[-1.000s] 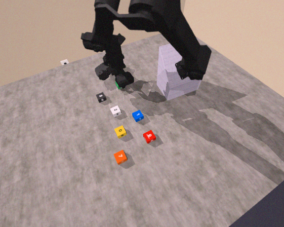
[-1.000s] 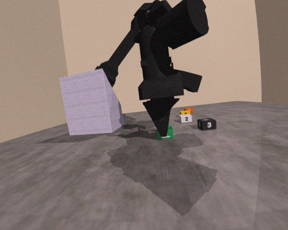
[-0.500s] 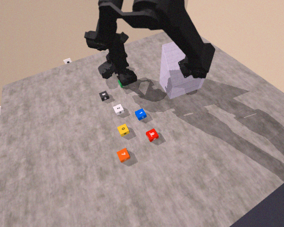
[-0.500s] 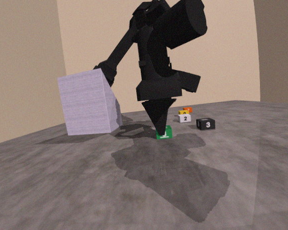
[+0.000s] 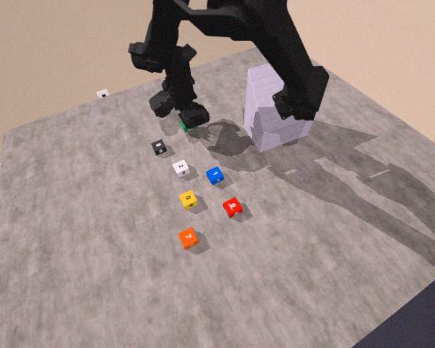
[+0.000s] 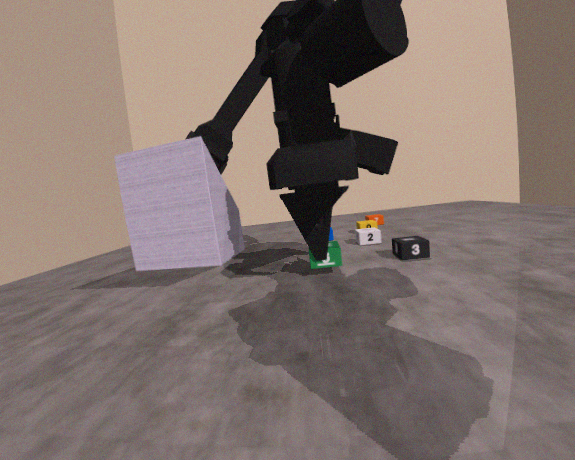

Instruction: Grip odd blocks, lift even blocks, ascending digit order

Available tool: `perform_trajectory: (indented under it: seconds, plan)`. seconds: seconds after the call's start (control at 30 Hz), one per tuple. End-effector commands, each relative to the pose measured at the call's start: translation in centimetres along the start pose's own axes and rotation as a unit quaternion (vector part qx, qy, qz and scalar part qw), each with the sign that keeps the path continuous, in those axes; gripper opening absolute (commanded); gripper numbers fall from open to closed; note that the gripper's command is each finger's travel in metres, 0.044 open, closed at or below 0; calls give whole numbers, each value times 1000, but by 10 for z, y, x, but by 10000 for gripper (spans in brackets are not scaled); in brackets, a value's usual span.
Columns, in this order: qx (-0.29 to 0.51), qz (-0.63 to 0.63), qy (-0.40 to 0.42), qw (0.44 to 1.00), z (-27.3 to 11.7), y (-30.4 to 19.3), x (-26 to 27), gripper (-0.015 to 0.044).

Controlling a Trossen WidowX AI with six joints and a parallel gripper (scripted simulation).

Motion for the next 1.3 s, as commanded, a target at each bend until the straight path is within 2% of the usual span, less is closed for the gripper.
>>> perform_trajectory:
  seconds: [0.0, 1.03, 1.27]
  plan:
    - [0, -4, -4, 1000, -4, 2, 0, 120]
    - [0, -4, -3, 1000, 11, 2, 0, 120]
    - [0, -4, -3, 1000, 11, 2, 0, 304]
Point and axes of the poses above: the point midway between the two fingers, 35 mm back from their tips, its own z axis out along the fingers, its own x axis across the jaws, y = z × x, the point moved 9 cm from there along -z, back along the fingers, and after that the axes turned 10 degrees about z, right-handed, at the moved point
